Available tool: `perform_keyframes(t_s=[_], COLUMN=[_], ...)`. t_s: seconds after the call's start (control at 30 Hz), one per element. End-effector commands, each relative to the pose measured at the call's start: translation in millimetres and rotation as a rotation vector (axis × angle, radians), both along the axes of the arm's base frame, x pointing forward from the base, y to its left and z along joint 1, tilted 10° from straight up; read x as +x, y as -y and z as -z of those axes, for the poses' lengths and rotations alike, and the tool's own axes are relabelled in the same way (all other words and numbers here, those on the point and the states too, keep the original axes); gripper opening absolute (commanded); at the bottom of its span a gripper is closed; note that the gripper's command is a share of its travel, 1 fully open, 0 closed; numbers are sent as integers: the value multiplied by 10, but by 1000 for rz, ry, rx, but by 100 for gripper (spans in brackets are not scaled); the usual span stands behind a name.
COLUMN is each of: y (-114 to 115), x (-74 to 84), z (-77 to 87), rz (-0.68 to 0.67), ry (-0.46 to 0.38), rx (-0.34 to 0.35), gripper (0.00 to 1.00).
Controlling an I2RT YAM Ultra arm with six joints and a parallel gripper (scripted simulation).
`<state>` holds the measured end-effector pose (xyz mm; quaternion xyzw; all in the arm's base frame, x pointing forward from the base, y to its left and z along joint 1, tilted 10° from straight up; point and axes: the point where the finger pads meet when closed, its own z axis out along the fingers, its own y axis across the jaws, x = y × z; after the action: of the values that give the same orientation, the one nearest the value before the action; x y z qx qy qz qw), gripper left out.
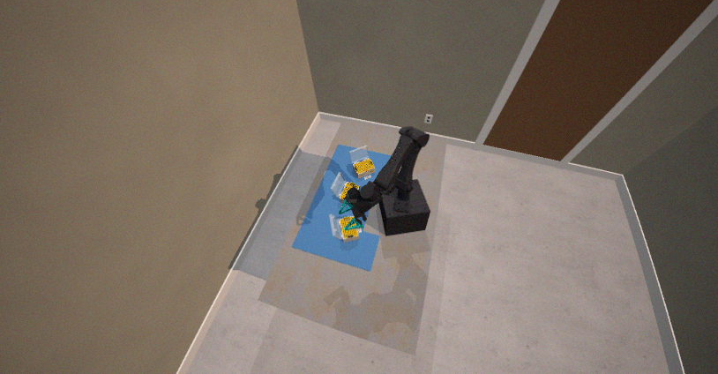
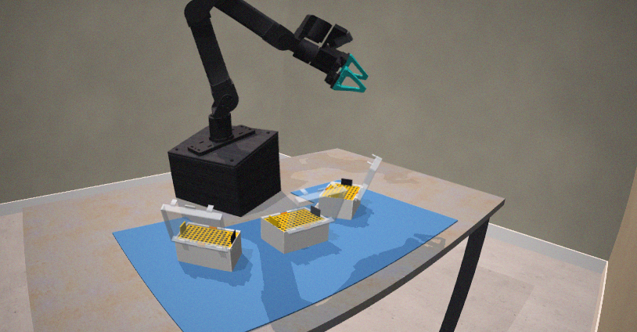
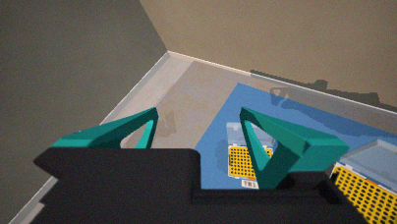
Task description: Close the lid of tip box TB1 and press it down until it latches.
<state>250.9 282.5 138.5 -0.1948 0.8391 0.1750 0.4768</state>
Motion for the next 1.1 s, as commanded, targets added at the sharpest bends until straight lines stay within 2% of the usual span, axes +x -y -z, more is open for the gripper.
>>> perform_keyframes(t_s=[0.0, 0.53, 0.57, 0.73, 0.77, 0.83, 0.9, 1.03, 1.07], y=[-16, -16, -31, -99, -109, -118, -125, -115, -115], x=[7, 7, 52, 273, 316, 399, 461, 618, 618], z=[-41, -41, -25, 70, 94, 149, 190, 315, 315], rz=[-1, -1, 4, 28, 28, 37, 38, 55, 55], ry=[7, 7, -11, -104, -107, -149, -152, -241, -241], rx=[11, 11, -17, -150, -154, -205, -208, -305, -305], gripper=[100, 100, 0, 0, 0, 0, 0, 0, 0])
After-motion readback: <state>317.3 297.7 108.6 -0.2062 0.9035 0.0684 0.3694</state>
